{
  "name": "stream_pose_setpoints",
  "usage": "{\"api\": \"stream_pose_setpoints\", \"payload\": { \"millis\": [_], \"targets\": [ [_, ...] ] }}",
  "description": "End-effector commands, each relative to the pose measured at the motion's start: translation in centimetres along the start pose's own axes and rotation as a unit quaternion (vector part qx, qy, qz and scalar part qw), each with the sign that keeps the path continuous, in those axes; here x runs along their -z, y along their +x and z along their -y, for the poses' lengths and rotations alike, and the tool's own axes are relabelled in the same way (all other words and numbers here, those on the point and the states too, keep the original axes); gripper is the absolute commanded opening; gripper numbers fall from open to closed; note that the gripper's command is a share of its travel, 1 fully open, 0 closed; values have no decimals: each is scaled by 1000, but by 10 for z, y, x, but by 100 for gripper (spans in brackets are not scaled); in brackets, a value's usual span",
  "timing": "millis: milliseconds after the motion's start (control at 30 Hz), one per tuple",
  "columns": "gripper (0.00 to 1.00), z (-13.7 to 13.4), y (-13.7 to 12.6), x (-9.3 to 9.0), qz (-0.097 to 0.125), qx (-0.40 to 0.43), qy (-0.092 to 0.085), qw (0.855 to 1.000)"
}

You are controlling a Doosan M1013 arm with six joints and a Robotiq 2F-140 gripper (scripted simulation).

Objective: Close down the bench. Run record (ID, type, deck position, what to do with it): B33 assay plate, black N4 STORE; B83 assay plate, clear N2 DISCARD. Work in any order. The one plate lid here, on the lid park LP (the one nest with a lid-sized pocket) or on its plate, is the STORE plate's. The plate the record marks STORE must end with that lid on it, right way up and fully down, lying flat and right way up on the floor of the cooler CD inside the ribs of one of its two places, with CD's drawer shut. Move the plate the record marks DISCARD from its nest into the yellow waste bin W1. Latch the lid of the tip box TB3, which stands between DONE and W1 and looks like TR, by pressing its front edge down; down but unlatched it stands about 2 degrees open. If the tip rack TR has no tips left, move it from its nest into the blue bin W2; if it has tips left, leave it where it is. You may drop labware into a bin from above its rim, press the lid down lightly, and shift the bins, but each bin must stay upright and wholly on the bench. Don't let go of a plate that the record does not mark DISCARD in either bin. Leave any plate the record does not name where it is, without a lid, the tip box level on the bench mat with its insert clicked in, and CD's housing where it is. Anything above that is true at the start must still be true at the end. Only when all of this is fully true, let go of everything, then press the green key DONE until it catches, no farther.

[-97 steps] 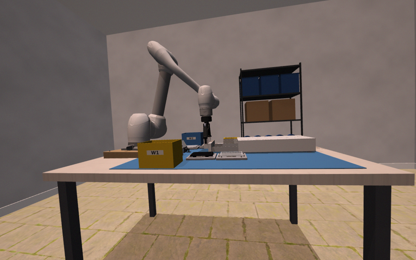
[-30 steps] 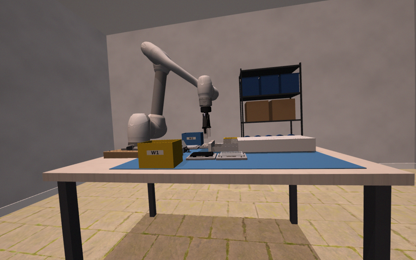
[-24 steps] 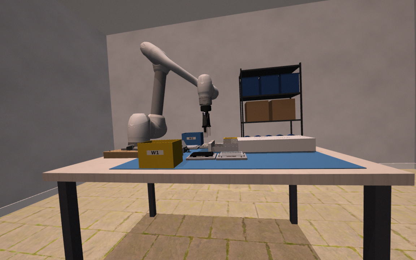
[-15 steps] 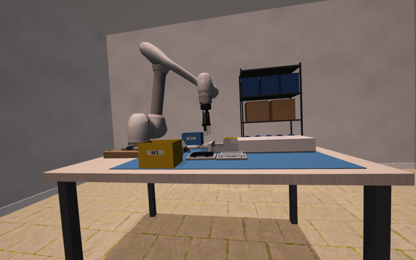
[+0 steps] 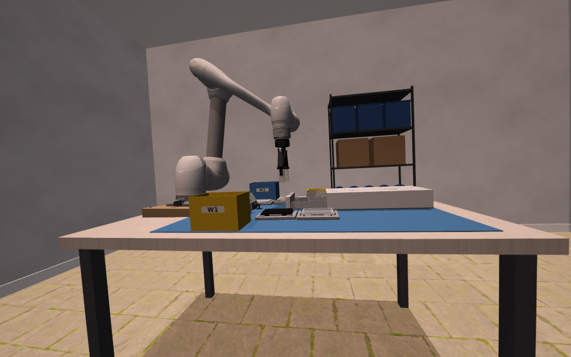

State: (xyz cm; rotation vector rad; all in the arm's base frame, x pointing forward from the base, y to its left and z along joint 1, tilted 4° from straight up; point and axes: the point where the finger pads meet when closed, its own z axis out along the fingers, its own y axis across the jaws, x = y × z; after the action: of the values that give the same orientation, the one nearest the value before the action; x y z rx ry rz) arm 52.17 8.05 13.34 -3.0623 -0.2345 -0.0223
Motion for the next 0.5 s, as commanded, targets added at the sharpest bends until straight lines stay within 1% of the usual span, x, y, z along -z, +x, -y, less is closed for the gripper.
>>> {"api": "stream_pose_setpoints", "payload": {
  "millis": [0,100,333,367,467],
  "targets": [
    [87,0,0,3,0,0,0,1000],
    [87,0,0,6,0,0,0,1000],
    [87,0,0,6,0,0,0,1000],
    [66,3,-3,6,0,2,0,1000],
    [66,10,-12,6,0,2,0,1000]
  ]
}}
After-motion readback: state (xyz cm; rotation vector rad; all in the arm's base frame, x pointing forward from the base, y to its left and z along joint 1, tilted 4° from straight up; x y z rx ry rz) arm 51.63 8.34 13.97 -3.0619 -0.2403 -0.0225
